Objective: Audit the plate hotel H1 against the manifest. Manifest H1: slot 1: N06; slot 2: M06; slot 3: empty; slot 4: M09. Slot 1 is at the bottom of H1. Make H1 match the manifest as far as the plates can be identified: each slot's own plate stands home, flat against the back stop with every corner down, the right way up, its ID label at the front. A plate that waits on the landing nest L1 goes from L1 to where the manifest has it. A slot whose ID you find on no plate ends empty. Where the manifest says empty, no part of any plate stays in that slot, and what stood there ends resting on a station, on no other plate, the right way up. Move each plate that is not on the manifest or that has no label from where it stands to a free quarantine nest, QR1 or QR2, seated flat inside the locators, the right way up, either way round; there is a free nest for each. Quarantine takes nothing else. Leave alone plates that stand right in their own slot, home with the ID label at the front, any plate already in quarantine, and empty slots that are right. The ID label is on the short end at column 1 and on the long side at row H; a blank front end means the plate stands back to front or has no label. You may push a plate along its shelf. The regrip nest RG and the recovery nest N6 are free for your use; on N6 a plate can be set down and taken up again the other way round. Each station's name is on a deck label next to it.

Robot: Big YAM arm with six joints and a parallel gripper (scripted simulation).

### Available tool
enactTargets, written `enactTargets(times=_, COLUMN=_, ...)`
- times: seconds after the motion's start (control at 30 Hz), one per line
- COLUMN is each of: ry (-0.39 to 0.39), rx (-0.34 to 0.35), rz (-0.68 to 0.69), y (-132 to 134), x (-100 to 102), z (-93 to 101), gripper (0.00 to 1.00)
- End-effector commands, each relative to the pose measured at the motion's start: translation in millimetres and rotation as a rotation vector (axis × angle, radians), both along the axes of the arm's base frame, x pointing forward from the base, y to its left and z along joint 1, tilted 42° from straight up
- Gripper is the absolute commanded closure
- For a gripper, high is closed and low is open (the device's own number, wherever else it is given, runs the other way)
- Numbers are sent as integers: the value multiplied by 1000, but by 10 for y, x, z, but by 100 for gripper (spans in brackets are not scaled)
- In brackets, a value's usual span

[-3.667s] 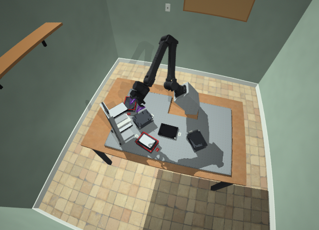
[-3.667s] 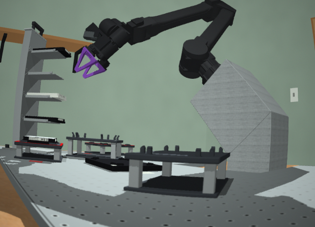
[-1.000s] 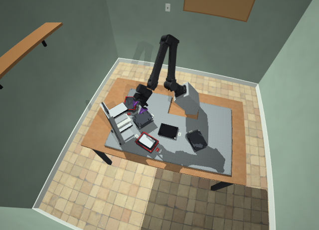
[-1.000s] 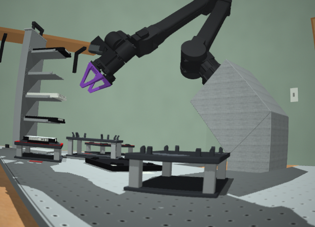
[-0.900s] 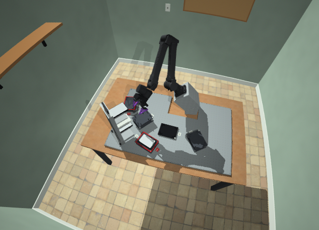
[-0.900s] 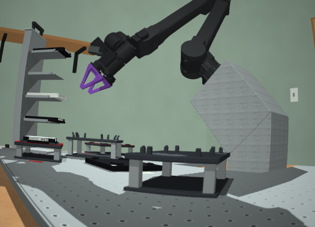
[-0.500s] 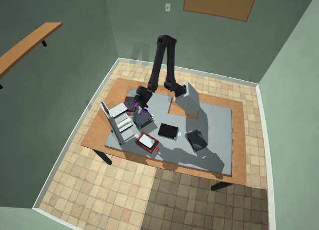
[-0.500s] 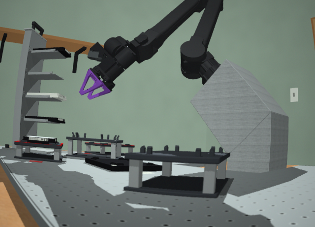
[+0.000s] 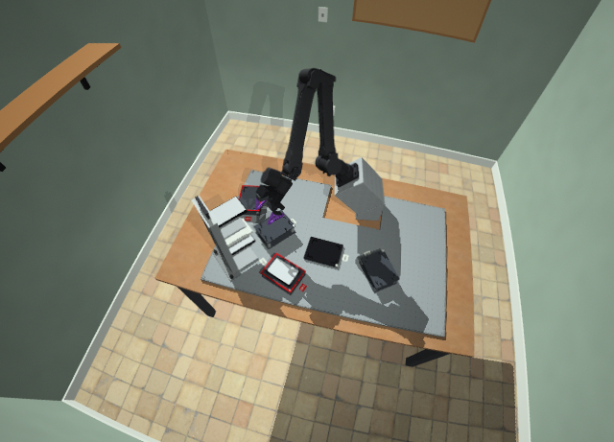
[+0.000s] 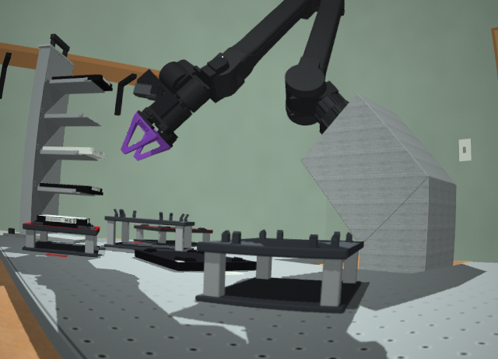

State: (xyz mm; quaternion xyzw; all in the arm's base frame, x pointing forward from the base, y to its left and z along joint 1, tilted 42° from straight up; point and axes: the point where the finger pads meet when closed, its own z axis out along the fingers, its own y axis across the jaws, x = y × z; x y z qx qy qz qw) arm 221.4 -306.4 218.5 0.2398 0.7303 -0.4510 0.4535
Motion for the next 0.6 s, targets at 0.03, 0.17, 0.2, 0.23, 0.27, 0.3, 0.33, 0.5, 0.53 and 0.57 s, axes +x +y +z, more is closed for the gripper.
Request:
enactTargets(times=0.03, ry=-35, rx=-53, rz=8, y=-111, x=148, z=333, gripper=0)
enactTargets(times=0.17, ry=-36, rx=-52, rz=13, y=-119, x=186, z=349, gripper=0)
enactTargets(times=0.2, ry=-36, rx=-52, rz=6, y=-146, x=173, z=357, gripper=0)
enactTargets(times=0.23, ry=-33, rx=-49, rz=6, y=-153, x=184, z=355, gripper=0)
enactTargets(times=0.27, ry=-31, rx=-46, rz=8, y=-156, x=203, z=354, gripper=0)
enactTargets(times=0.3, ry=-28, rx=-33, rz=4, y=-123, x=149, z=276, gripper=0)
enactTargets(times=0.33, ry=-28, rx=-33, rz=4, y=-123, x=149, z=276, gripper=0)
enactTargets(times=0.5, ry=-28, rx=-33, rz=4, y=-123, x=149, z=276, gripper=0)
enactTargets(times=0.53, ry=-28, rx=-33, rz=4, y=-123, x=149, z=276, gripper=0)
enactTargets(times=0.57, ry=-28, rx=-33, rz=4, y=-123, x=149, z=276, gripper=0)
